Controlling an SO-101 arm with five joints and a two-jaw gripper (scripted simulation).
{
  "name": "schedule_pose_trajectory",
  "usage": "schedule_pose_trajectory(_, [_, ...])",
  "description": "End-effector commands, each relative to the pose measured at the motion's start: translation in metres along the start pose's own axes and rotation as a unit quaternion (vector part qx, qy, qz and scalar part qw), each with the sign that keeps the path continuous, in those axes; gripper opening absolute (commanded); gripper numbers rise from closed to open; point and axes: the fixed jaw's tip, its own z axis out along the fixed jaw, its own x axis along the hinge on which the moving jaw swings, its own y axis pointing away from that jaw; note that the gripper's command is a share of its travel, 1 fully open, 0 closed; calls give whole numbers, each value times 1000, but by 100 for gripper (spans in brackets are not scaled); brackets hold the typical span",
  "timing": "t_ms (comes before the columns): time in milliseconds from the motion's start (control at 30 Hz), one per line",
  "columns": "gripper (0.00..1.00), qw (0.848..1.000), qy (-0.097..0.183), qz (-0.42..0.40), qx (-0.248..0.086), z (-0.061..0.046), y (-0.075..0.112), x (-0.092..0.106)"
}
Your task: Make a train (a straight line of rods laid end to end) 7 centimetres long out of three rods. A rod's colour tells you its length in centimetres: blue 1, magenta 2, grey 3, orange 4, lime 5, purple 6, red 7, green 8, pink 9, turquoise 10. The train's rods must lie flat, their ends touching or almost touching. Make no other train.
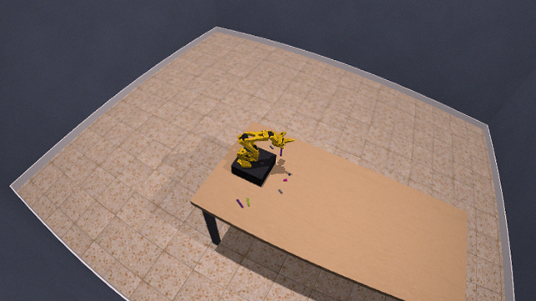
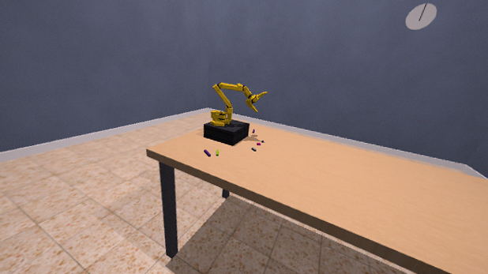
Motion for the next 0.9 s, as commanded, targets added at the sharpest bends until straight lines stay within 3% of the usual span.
schedule_pose_trajectory(0, [100,1000,0,-2,-1,-1,0,0])
schedule_pose_trajectory(867, [100,998,26,-45,-33,-3,2,10])
